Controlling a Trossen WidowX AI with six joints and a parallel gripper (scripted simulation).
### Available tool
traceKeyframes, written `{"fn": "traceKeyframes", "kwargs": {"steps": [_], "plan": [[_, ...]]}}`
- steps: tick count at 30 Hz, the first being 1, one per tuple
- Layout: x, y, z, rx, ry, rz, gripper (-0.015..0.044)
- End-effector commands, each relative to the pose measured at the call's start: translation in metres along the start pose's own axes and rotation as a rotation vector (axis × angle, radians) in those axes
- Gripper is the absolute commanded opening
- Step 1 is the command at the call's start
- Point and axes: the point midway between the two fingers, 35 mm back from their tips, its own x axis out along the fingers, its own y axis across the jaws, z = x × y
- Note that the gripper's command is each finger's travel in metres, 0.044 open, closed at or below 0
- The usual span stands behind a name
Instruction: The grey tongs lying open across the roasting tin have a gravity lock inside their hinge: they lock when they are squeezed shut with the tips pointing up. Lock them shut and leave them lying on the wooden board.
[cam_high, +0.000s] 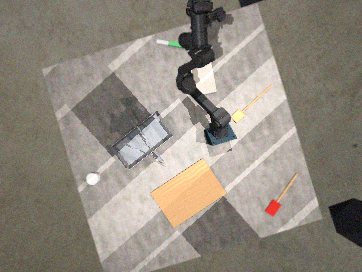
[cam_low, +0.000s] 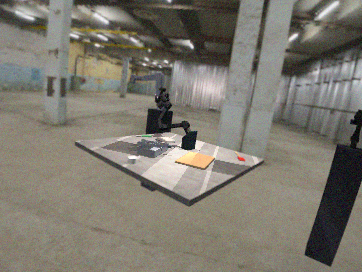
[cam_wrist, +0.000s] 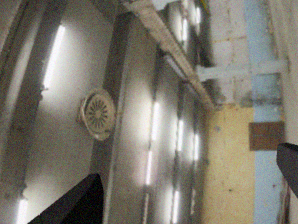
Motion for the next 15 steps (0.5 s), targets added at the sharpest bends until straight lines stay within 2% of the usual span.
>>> {"fn": "traceKeyframes", "kwargs": {"steps": [1, 2, 9, 15], "plan": [[0.0, 0.0, 0.0, 0.0, 0.0, 0.0, 0.0426], [0.0, 0.002, 0.001, 0.005, -0.003, 0.008, 0.044], [-0.002, 0.072, 0.027, 0.096, -0.035, 0.23, 0.044], [-0.011, 0.108, 0.035, 0.097, -0.034, 0.344, 0.044]]}}
